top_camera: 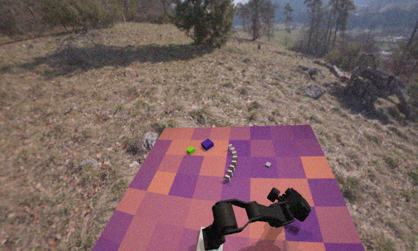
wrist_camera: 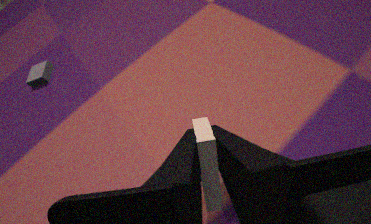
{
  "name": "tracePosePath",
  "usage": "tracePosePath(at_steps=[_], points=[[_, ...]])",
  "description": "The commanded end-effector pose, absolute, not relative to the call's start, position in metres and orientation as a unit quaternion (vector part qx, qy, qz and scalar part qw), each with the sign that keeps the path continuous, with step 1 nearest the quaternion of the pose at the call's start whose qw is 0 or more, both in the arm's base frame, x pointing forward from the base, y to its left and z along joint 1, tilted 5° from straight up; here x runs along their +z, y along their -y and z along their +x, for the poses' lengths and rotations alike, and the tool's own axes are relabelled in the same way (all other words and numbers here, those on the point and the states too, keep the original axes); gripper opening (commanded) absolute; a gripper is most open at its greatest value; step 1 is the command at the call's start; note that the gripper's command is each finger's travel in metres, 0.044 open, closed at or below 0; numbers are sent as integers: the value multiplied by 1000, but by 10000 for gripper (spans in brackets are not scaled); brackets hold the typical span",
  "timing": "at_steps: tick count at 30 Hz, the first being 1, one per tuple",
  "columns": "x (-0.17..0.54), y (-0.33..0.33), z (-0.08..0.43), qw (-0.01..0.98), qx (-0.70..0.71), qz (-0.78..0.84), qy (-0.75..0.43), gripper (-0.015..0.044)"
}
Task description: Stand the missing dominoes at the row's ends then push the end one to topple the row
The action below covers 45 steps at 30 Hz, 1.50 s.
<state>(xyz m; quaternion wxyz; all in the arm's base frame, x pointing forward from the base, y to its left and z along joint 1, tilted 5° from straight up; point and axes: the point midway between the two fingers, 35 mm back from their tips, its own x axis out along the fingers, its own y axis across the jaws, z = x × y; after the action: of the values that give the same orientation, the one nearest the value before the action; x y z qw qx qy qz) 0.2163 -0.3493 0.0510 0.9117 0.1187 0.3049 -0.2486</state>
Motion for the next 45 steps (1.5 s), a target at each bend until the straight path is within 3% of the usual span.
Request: tracePosePath(at_steps=[1, 45], points=[[50, 348, 215, 922, -244, 115, -278, 25], [75, 241, 163, 991, -123, -46, -35, 25]])
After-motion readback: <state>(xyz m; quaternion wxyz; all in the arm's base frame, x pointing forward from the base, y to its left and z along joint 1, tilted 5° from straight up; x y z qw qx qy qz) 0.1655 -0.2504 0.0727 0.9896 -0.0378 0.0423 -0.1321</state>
